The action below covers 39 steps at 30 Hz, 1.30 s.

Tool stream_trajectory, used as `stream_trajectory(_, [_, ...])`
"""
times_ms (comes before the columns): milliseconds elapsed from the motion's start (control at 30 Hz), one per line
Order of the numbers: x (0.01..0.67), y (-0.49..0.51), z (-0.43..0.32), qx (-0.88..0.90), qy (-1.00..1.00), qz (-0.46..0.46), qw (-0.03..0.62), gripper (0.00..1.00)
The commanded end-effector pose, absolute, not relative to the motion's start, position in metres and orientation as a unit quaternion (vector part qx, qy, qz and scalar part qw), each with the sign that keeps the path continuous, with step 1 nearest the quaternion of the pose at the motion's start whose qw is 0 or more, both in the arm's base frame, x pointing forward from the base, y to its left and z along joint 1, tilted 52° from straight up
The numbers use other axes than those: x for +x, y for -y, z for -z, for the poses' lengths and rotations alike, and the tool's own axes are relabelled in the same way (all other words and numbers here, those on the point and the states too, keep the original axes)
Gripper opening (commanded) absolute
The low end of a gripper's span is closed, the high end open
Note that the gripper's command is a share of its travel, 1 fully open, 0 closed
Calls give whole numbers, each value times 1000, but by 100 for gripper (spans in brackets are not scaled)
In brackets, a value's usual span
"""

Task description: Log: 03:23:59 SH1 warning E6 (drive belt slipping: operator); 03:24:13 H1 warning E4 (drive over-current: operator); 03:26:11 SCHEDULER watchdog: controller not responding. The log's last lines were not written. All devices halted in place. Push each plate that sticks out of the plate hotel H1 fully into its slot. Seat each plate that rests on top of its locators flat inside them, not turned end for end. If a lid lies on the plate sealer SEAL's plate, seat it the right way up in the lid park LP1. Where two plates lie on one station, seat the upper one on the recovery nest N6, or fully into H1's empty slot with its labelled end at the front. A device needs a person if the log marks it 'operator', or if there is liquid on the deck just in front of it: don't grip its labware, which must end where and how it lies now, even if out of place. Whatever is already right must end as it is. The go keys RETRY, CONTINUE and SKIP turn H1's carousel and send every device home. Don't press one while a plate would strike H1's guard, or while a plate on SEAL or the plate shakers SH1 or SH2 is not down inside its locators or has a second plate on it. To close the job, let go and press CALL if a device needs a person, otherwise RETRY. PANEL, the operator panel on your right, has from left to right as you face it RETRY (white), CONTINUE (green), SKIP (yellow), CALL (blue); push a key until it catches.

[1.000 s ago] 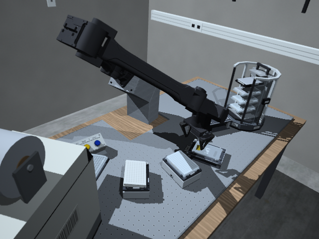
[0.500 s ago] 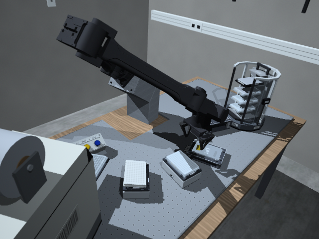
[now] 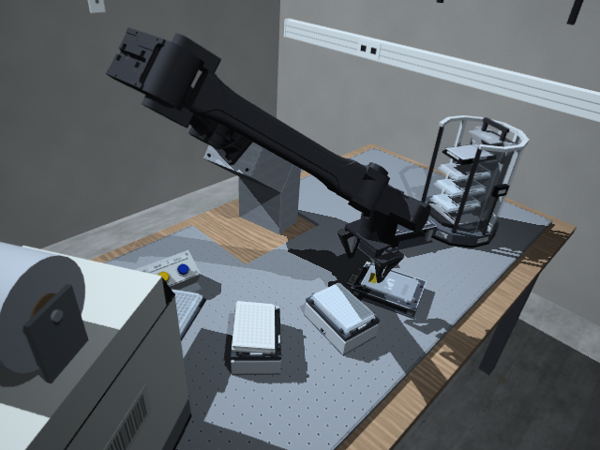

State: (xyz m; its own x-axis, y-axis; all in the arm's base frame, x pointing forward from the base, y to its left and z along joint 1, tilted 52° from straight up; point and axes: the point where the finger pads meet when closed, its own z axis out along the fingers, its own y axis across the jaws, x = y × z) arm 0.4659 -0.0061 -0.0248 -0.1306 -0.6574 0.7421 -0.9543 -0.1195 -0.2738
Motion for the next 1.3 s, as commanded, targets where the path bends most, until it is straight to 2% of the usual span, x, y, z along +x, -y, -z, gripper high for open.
stream_trajectory(0, [473, 1, 23, 634, 635, -404, 176, 100])
stream_trajectory(467, [472, -11, 24, 643, 627, -405, 171, 100])
stream_trajectory(1267, [464, -54, -23, 634, 636, -410, 160, 100])
